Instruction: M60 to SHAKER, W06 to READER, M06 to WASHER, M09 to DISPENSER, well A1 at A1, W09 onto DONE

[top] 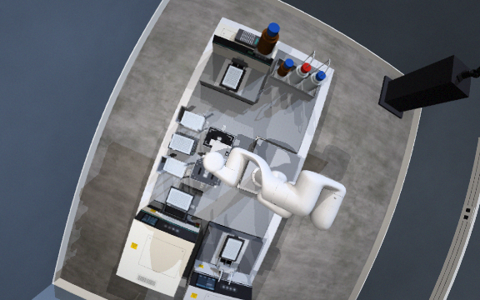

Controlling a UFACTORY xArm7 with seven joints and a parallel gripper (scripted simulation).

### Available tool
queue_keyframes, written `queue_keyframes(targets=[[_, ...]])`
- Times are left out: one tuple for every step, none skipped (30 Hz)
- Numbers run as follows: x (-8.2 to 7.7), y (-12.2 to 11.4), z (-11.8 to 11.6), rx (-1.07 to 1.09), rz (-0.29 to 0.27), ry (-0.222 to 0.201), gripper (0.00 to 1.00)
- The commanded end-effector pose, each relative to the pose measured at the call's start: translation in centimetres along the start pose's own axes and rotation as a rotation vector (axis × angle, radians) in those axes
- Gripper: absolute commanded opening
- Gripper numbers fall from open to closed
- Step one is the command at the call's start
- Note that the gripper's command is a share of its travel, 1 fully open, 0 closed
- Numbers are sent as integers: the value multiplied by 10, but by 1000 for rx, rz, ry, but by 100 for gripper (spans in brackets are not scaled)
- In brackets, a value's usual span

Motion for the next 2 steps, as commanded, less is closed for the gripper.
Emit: queue_keyframes(targets=[[-1,0,-1,0,1,3,100],[-1,0,-1,0,1,3,100]])
Point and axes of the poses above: the point where the finger pads meet when closed, its own x axis out along the fingers, its own z axis across the jaws, y = z × x, the point moved 4 cm from there along -x, back along the fingers, and after that the axes turned 11 degrees about -x, right-handed, at the moved point
